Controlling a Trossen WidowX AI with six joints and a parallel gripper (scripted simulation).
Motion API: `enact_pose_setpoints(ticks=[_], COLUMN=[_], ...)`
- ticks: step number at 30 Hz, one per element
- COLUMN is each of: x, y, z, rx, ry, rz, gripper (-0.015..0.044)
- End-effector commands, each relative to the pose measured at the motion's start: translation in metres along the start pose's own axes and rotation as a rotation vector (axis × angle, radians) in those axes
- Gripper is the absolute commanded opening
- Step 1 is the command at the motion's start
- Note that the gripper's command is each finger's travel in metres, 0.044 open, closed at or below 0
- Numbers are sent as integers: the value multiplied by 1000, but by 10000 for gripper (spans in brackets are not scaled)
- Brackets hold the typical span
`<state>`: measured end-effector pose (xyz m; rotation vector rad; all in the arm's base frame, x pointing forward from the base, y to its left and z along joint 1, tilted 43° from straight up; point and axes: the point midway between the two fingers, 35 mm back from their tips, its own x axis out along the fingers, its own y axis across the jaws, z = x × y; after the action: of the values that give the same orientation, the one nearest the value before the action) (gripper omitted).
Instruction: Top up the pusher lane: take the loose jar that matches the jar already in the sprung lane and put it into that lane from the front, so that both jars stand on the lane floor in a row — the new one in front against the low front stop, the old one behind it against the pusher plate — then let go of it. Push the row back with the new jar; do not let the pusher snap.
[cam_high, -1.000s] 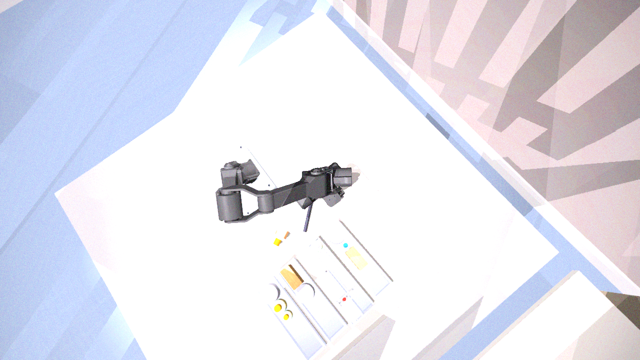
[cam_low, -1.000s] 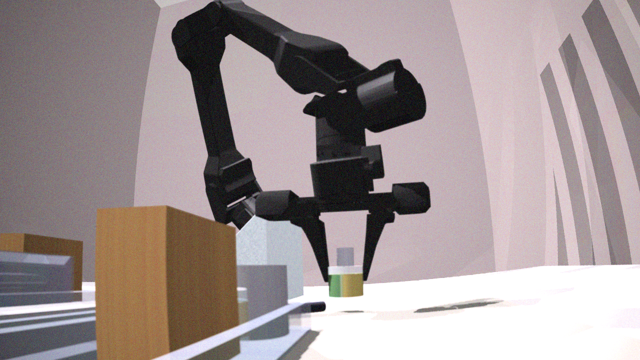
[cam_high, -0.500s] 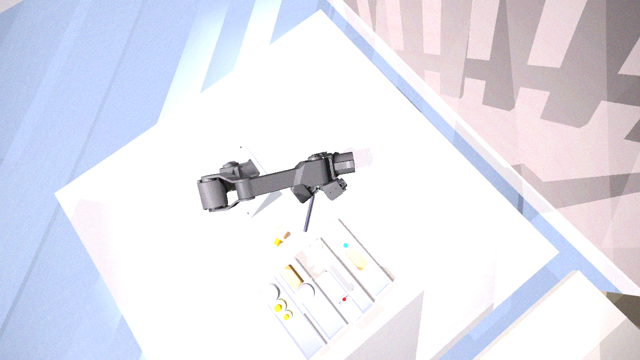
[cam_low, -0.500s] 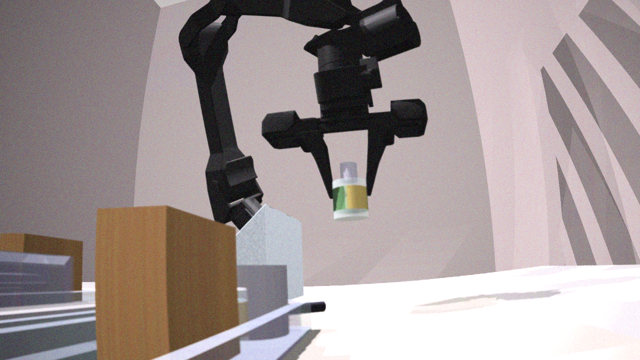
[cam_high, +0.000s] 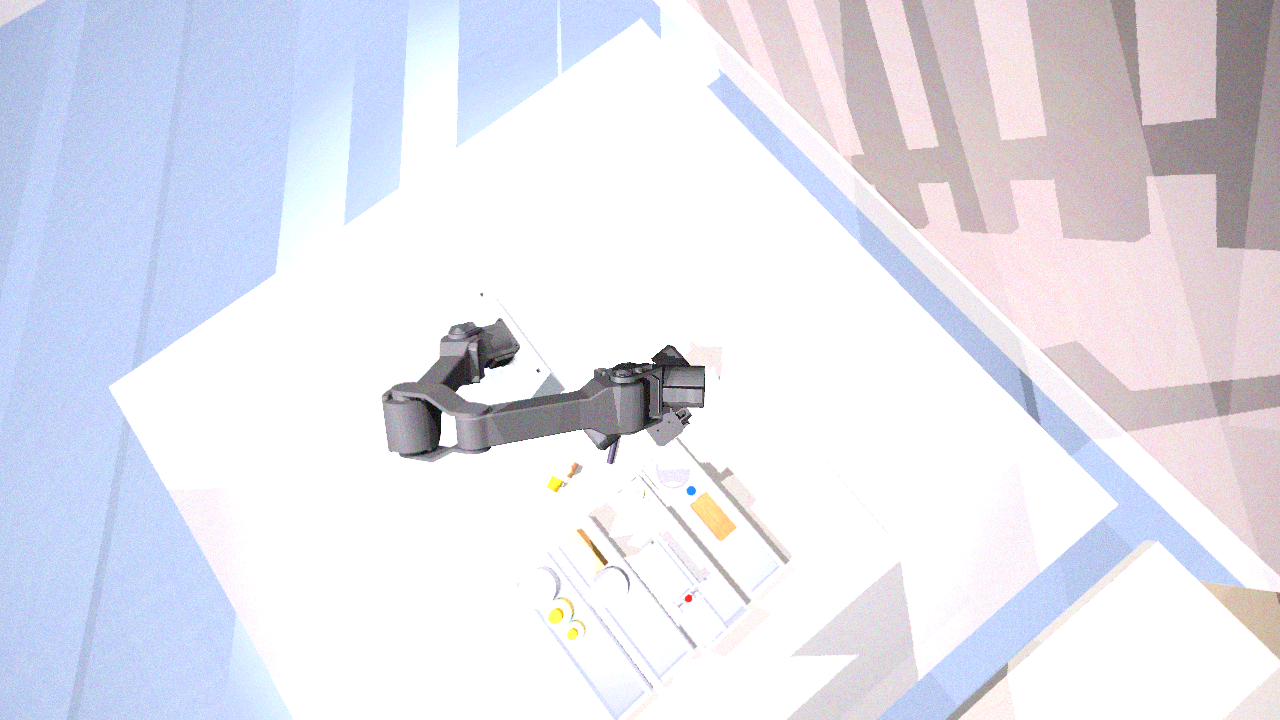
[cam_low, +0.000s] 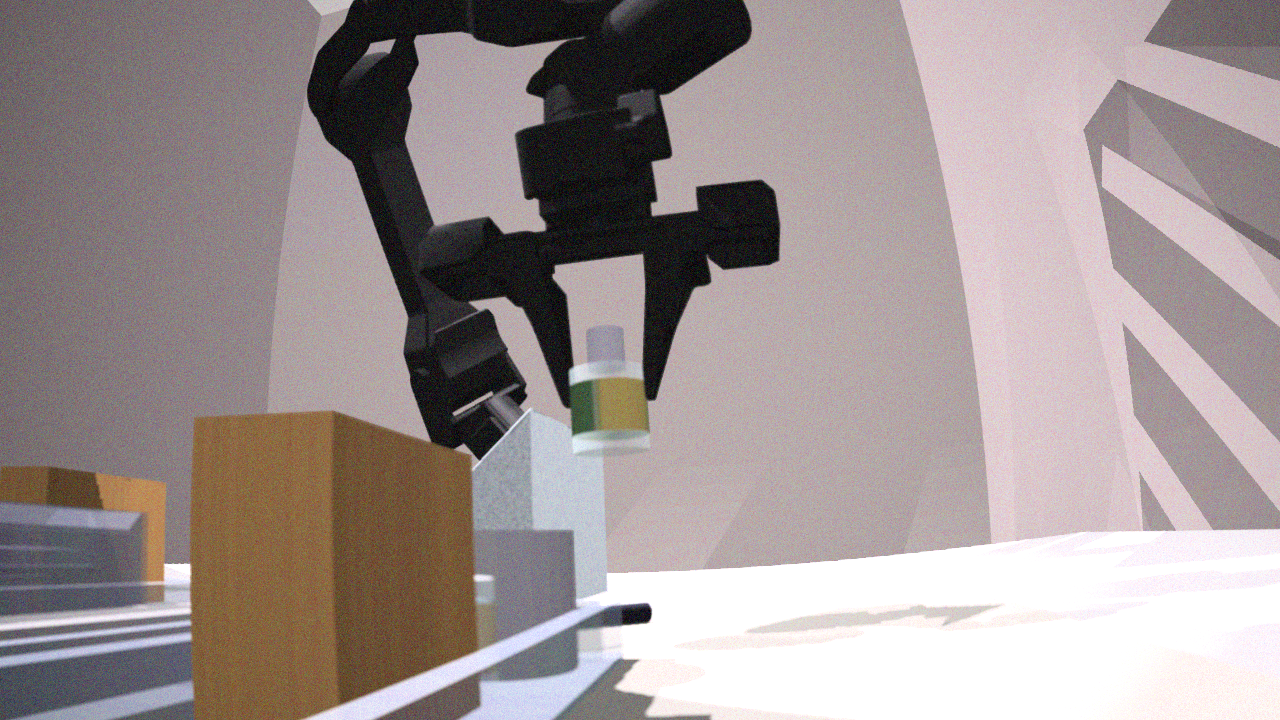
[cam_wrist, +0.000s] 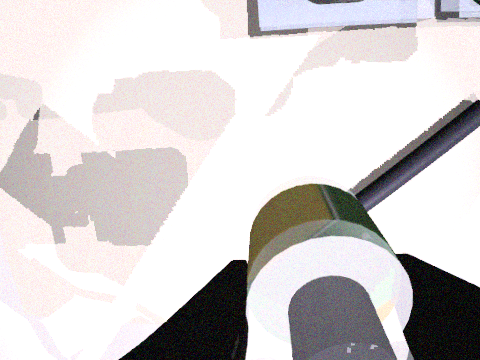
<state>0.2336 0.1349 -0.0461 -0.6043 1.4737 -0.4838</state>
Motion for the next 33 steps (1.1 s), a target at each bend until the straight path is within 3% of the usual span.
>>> enact_pose_setpoints(ticks=[1,18,33], x=[6,36,61], y=[-18,-103,-105], z=[13,53,53], rx=[-11,-22,-22], ry=[-4,0,0], rz=[-2,-38,-40], gripper=[0,0,0])
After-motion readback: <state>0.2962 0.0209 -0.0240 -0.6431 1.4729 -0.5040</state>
